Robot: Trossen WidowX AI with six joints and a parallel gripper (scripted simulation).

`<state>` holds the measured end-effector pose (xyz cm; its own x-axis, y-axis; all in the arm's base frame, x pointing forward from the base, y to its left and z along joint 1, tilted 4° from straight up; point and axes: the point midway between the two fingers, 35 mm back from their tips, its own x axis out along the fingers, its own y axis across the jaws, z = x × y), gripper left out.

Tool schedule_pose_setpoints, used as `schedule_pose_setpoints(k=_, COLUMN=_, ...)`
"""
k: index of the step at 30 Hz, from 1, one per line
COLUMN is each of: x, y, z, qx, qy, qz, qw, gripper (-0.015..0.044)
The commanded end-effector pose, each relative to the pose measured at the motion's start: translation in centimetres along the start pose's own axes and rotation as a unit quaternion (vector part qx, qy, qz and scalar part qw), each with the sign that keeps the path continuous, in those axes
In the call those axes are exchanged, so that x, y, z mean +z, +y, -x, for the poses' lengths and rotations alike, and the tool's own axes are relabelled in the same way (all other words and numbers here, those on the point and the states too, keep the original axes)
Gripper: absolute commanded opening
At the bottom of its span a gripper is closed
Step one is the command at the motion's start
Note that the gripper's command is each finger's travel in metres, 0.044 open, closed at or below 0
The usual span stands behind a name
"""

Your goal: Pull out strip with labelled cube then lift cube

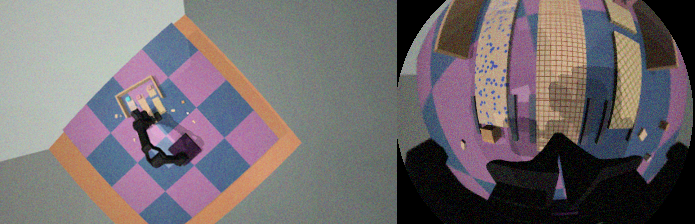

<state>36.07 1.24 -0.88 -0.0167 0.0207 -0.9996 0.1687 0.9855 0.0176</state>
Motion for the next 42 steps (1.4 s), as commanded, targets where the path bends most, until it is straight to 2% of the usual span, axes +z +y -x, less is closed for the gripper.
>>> schedule_pose_setpoints(k=1, x=-1.2, y=0.0, z=-0.4, qx=0.0, qy=0.008, qz=0.0, qw=1.0, gripper=0.0)
schedule_pose_setpoints(k=42, x=-7.3, y=0.2, z=-0.5, qx=0.0, qy=0.01, qz=0.0, qw=1.0, gripper=0.0)
